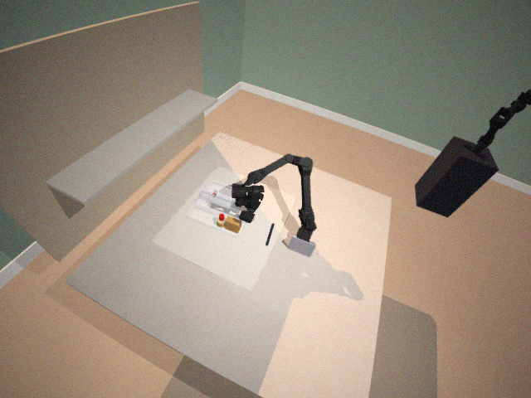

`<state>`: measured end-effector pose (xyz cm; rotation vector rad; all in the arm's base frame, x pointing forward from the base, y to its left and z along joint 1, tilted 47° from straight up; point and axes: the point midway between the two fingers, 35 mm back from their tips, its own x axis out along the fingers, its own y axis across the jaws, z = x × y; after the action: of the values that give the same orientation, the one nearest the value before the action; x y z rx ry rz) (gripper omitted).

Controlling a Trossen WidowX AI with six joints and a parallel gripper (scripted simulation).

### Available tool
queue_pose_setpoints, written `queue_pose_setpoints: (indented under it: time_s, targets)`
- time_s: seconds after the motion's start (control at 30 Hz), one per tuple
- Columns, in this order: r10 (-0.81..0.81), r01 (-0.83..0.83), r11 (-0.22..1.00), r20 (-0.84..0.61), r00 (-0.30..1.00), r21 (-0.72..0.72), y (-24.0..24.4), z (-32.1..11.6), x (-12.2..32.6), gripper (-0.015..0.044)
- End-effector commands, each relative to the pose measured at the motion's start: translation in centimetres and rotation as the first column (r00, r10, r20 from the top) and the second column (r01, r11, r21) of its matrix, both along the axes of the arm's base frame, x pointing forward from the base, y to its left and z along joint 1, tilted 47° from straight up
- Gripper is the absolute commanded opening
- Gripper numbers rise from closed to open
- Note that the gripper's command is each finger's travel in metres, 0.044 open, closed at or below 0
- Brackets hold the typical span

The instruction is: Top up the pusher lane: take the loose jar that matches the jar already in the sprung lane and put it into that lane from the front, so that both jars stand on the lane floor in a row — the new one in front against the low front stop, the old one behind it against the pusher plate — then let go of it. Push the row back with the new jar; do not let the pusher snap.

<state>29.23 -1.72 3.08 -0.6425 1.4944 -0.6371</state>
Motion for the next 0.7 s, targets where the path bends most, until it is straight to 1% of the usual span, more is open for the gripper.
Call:
queue_pose_setpoints:
  time_s: [0.0,0.67]
  targets:
    - [0.005,-0.005,1.000,0.014,1.000,0.001,0.10,0.14,0.69,0.0000]
    - [0.005,-0.005,1.000,0.014,1.000,0.001,0.10,0.13,1.51,0.0000]
